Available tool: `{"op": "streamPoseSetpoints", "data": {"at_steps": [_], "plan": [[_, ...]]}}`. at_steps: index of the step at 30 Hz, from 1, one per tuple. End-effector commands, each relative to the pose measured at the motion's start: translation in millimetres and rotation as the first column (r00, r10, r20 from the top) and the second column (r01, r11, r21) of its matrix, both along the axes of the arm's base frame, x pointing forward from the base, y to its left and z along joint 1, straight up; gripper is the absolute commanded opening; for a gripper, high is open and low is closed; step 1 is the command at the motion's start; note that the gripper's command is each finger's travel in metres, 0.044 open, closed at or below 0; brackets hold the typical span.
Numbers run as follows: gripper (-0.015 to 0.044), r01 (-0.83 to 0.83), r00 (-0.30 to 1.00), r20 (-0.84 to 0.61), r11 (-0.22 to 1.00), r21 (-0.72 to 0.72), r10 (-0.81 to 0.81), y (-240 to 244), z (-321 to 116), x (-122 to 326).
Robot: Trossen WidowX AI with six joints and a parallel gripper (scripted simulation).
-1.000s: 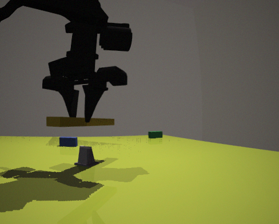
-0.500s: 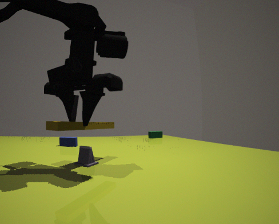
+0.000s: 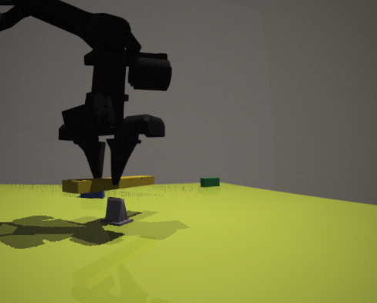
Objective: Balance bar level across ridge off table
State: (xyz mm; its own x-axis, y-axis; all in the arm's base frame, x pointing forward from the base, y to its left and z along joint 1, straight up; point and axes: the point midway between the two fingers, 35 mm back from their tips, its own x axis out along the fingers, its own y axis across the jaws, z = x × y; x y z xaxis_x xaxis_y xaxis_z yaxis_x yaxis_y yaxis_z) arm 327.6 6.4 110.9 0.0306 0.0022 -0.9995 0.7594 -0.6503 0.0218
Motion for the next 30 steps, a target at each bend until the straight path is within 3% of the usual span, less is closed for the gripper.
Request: {"op": "streamPoseSetpoints", "data": {"at_steps": [1, 30], "plan": [[0.0000, 0.006, 1.000, -0.004, 1.000, -0.002, -0.006, -0.1, -7.5, -0.9], [0.0000, 0.006, 1.000, -0.004, 1.000, -0.002, -0.006, 0.2, -11.7, -1.2]]}}
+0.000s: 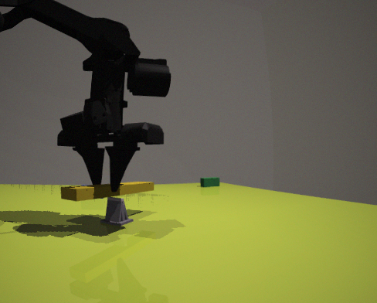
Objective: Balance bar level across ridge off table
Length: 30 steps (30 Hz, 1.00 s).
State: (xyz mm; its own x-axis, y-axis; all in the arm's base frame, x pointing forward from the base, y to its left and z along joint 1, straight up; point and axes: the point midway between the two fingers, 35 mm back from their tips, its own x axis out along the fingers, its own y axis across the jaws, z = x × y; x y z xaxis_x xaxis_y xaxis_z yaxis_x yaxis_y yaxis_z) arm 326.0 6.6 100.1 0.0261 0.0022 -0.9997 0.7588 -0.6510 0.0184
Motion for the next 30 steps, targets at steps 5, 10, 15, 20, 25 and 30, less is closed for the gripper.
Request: {"op": "streamPoseSetpoints", "data": {"at_steps": [5, 10, 15, 20, 25, 30], "plan": [[0.0000, 0.005, 1.000, 0.001, 1.000, -0.001, -0.005, -0.1, -1.2, 0.4], [0.0000, 0.005, 1.000, 0.001, 1.000, -0.001, -0.005, 0.0, -1.6, 0.4], [0.0000, 0.005, 1.000, 0.001, 1.000, -0.001, -0.005, 0.0, -2.0, 0.4], [0.0000, 0.005, 1.000, 0.001, 1.000, -0.001, -0.005, 0.0, -2.5, 0.5], [0.0000, 0.005, 1.000, 0.001, 1.000, -0.001, -0.005, 0.0, -2.8, 0.5], [0.0000, 0.005, 1.000, 0.001, 1.000, -0.001, -0.005, 0.0, -3.3, 0.5]]}}
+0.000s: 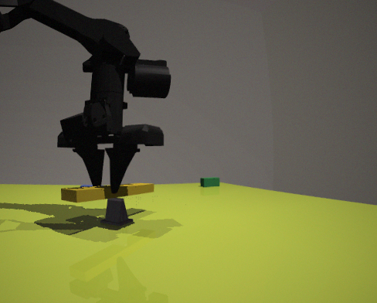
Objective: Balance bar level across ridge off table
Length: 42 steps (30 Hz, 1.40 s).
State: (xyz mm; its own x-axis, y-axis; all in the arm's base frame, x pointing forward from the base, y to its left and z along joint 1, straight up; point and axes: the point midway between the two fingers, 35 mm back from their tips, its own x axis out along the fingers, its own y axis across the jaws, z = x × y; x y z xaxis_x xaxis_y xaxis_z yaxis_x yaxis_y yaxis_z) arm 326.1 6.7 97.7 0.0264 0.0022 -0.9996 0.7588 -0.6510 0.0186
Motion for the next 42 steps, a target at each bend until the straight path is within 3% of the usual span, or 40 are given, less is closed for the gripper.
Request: {"op": "streamPoseSetpoints", "data": {"at_steps": [1, 42], "plan": [[0.0000, 0.005, 1.000, 0.000, 1.000, -0.001, -0.005, -0.1, -0.9, 0.3], [0.0000, 0.005, 1.000, 0.000, 1.000, -0.001, -0.005, 0.0, -4.4, 0.5]]}}
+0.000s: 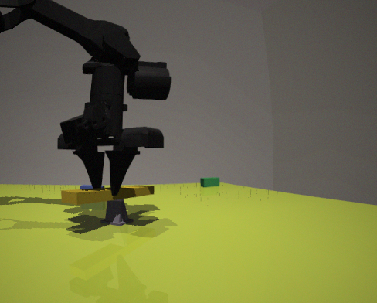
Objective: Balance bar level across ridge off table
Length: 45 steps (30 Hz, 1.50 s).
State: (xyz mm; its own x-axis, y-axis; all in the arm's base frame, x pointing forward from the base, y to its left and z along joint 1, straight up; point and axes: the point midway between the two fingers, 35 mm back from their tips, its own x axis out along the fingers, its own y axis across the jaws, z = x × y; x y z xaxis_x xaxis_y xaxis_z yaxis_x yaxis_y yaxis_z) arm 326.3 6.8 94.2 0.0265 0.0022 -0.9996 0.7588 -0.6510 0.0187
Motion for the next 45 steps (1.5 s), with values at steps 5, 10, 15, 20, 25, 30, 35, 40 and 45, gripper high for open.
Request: {"op": "streamPoseSetpoints", "data": {"at_steps": [5, 10, 15, 20, 25, 30, 35, 40, 45], "plan": [[0.0000, 0.005, 1.000, 0.000, 1.000, -0.001, -0.005, -0.1, -1.3, 0.3], [0.0000, 0.005, 1.000, 0.000, 1.000, -0.001, -0.005, -0.1, -1.7, 0.2], [0.0000, 0.005, 1.000, 0.000, 1.000, -0.001, -0.005, -0.1, -2.1, 0.1], [0.0000, 0.005, 1.000, 0.000, 1.000, -0.001, -0.005, -0.1, -2.6, 0.1], [0.0000, 0.005, 1.000, 0.000, 1.000, -0.001, -0.005, -0.1, -3.0, 0.0], [0.0000, 0.005, 1.000, 0.000, 1.000, -0.001, -0.005, -0.1, -3.4, -0.1], [0.0000, 0.005, 1.000, 0.000, 1.000, -0.001, -0.005, -0.2, -3.8, -0.1], [0.0000, 0.005, 1.000, 0.000, 1.000, -0.001, -0.005, -0.2, -4.3, -0.2], [0.0000, 0.005, 1.000, 0.000, 1.000, -0.001, -0.005, -0.2, -4.7, -0.3]]}}
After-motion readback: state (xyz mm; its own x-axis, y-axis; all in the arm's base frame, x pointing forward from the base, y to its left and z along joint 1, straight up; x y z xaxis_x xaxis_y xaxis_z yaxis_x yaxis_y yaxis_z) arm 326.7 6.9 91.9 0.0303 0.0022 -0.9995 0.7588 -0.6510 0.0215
